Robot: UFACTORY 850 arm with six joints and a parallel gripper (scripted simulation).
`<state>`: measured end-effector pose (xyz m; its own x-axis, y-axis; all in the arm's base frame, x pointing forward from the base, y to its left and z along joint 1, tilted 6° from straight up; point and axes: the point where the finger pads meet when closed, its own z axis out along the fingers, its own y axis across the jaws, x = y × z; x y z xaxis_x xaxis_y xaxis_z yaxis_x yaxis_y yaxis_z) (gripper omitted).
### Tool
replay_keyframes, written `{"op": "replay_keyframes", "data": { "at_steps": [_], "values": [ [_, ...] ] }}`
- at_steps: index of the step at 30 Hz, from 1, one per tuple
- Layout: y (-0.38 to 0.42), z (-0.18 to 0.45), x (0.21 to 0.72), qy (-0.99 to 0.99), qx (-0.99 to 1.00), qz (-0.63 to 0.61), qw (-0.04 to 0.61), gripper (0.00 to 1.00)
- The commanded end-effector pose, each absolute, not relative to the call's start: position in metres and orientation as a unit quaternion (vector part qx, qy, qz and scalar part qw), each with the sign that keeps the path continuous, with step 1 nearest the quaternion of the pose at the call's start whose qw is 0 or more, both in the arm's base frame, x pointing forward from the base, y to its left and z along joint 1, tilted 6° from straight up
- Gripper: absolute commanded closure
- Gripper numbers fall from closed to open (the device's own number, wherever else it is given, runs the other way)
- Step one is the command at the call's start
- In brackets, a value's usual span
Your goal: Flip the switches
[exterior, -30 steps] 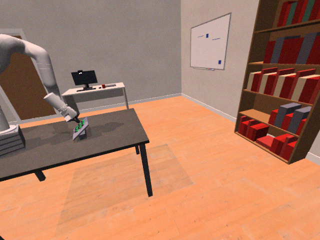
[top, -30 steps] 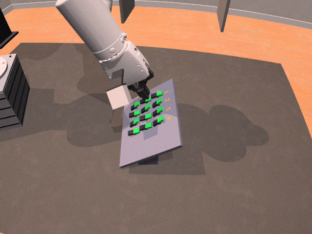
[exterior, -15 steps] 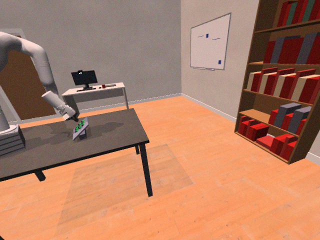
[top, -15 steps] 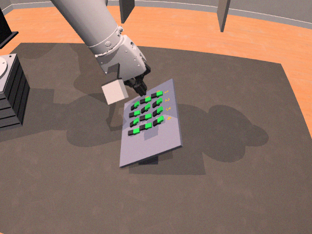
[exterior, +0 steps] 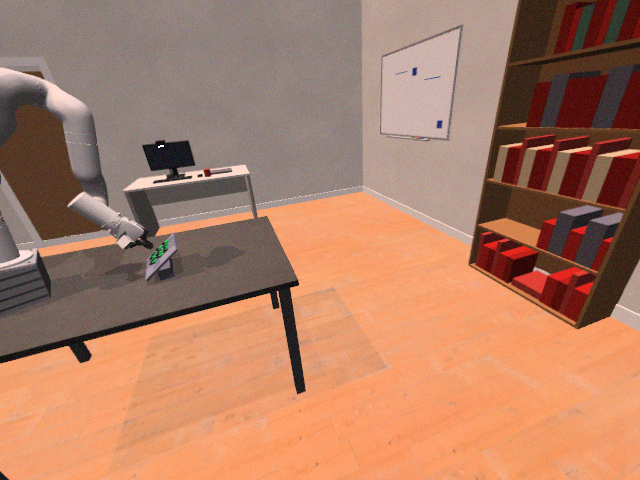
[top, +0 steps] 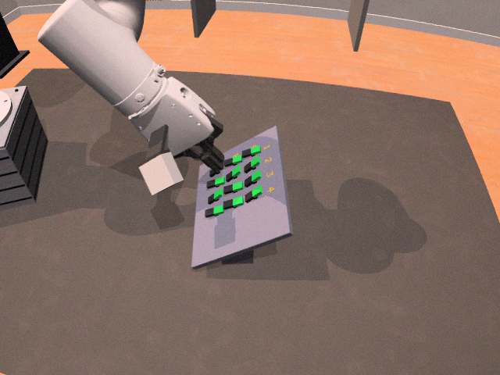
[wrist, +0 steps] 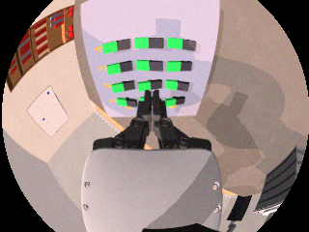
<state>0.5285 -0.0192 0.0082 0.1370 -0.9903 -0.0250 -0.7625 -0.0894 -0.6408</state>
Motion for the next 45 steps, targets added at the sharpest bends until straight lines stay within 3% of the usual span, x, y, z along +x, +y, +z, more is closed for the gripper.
{"op": "replay_keyframes", "data": {
  "at_steps": [1, 45],
  "values": [
    [-0.0488, -0.0049, 0.5243, 0.598, -0.685, -0.263, 0.323, 1.0],
    [-0.0505, -0.0072, 0.5264, 0.597, -0.683, -0.266, 0.326, 1.0]
  ]
}}
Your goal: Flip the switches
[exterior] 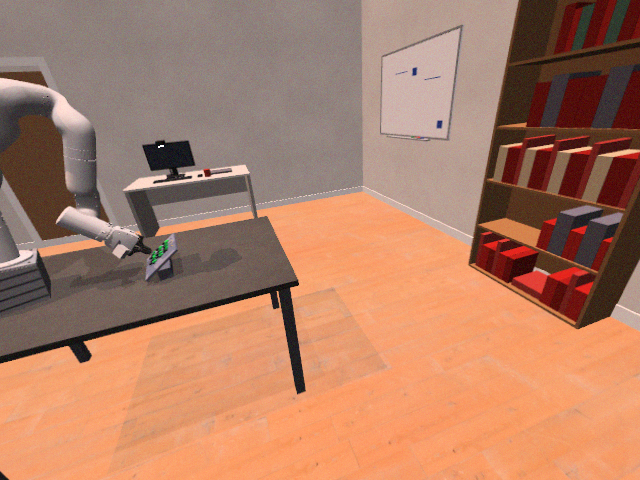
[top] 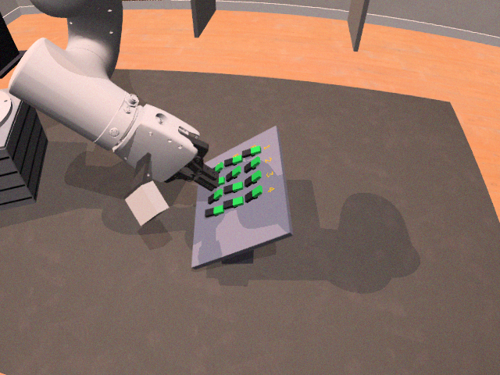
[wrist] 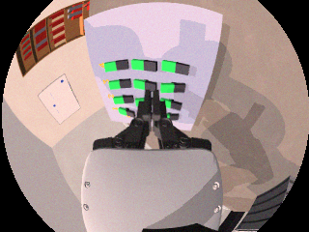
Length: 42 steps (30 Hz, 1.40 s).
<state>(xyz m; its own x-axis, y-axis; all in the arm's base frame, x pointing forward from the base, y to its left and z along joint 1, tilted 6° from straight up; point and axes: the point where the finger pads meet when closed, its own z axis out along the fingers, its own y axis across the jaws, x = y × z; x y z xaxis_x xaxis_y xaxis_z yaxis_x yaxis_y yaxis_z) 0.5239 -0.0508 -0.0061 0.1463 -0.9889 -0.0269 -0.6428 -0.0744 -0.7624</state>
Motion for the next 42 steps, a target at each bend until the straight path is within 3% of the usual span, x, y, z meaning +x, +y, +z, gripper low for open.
{"op": "replay_keyframes", "data": {
  "at_steps": [1, 42],
  "values": [
    [-0.05, -0.008, 0.528, 0.597, -0.683, -0.266, 0.326, 1.0],
    [-0.047, -0.024, 0.546, 0.597, -0.683, -0.266, 0.326, 1.0]
  ]
}}
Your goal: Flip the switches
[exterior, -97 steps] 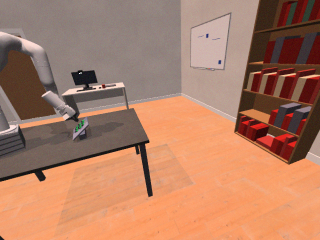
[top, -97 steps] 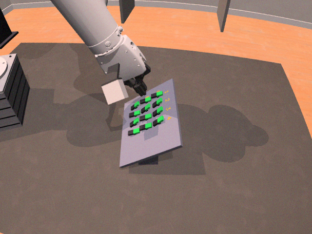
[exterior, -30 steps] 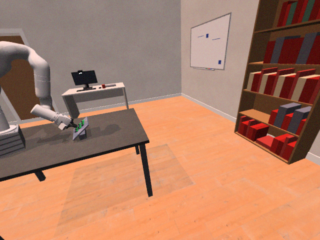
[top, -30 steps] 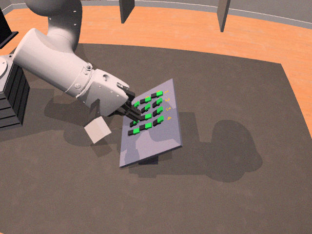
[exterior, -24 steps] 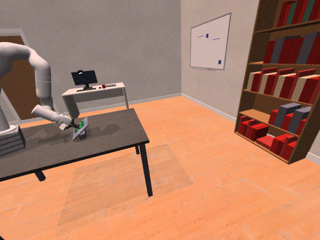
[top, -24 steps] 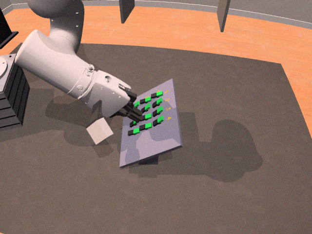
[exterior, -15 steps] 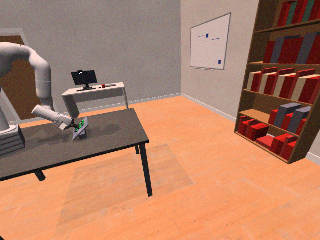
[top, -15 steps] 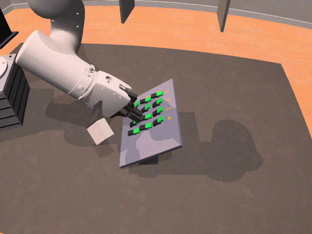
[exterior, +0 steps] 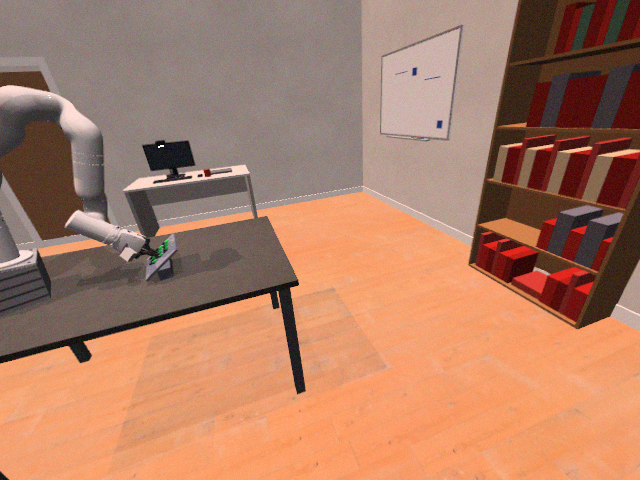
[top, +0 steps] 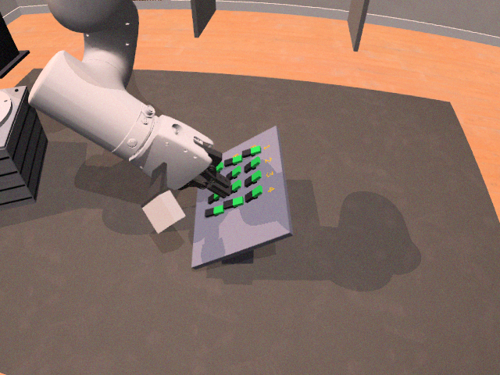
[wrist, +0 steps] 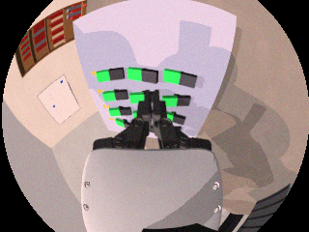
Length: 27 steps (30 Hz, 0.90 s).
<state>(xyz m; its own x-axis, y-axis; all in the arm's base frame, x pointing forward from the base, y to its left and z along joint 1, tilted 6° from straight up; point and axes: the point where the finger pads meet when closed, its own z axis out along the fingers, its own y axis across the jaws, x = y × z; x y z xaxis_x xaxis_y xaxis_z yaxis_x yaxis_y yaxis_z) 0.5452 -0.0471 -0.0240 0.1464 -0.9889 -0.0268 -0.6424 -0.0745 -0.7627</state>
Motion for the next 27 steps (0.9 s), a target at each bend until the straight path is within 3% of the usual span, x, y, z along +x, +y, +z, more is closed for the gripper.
{"op": "replay_keyframes", "data": {
  "at_steps": [1, 27],
  "values": [
    [-0.047, -0.024, 0.546, 0.597, -0.683, -0.266, 0.326, 1.0],
    [-0.051, -0.006, 0.525, 0.597, -0.683, -0.266, 0.326, 1.0]
  ]
}}
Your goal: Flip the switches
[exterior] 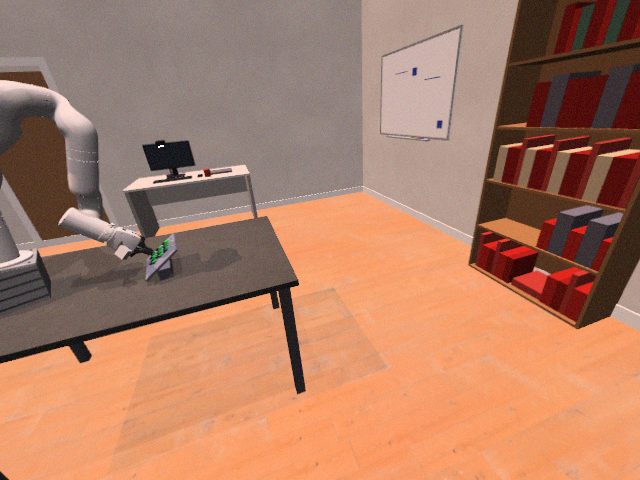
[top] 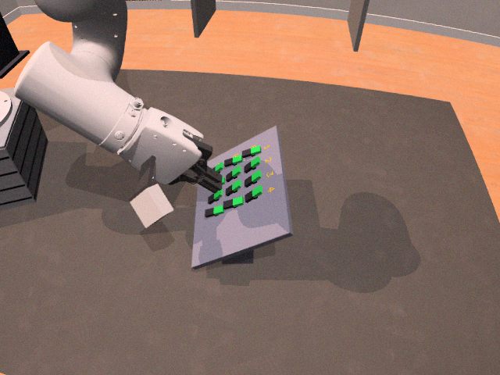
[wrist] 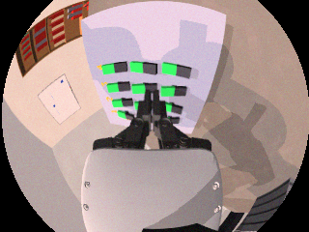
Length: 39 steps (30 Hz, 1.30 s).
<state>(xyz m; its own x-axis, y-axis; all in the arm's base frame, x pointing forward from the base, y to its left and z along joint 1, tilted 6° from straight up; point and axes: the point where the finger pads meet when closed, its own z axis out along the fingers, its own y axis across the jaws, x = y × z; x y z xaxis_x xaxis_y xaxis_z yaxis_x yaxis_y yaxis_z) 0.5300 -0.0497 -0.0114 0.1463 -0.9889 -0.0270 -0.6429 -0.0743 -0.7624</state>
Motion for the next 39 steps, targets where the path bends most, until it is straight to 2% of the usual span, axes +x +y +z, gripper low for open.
{"op": "replay_keyframes", "data": {
  "at_steps": [1, 15, 20, 25, 39],
  "values": [
    [-0.0509, -0.0054, 0.5243, 0.597, -0.683, -0.266, 0.326, 1.0],
    [-0.0509, -0.0052, 0.524, 0.597, -0.683, -0.265, 0.326, 1.0],
    [-0.0512, -0.0058, 0.5218, 0.608, -0.695, -0.242, 0.298, 1.0],
    [-0.0515, -0.0068, 0.5196, 0.63, -0.724, -0.175, 0.22, 1.0],
    [-0.0511, -0.0076, 0.5212, 0.631, -0.726, -0.169, 0.216, 1.0]
  ]
}}
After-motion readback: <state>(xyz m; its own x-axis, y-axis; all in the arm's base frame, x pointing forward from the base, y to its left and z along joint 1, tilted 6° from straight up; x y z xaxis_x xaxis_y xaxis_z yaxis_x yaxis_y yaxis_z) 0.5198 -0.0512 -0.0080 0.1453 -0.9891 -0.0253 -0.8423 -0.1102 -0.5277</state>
